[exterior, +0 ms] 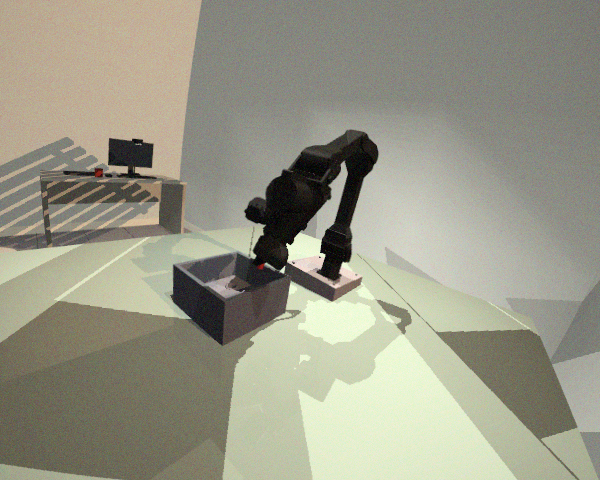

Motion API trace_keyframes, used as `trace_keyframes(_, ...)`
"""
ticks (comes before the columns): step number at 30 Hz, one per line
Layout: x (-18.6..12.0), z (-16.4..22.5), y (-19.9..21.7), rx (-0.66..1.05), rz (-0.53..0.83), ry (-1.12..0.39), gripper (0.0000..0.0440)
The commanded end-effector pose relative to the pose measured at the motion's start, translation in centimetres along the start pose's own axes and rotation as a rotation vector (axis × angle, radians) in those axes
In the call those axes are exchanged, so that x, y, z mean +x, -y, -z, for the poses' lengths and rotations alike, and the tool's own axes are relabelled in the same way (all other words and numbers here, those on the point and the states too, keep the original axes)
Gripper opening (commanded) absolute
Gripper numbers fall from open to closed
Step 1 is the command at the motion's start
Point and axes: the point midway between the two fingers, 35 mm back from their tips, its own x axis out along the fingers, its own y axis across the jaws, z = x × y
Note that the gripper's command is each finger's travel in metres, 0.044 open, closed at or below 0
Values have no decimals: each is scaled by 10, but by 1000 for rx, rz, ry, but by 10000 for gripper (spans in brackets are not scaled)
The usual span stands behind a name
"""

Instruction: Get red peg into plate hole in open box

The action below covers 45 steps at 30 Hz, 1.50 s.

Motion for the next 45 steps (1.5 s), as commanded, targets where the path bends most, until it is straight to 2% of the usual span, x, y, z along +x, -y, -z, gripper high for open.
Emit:
trace_keyframes(1,9,-12,-2,2,-13,-10,0)
trace_keyframes(11,41,-35,-6,-47,-50,-48,0)
trace_keyframes(18,64,-36,-10,-112,-80,-89,8)
trace_keyframes(20,70,-33,-11,-134,-85,-109,40)
trace_keyframes(25,85,-30,-13,-166,-96,-147,157)
trace_keyframes(28,87,-38,-16,-199,-109,-145,168)
trace_keyframes(38,75,-65,-42,-209,-187,-183,429)
trace_keyframes(39,73,-68,-45,-211,-198,-186,440)
trace_keyframes(45,57,-86,-69,-213,-281,-191,440)
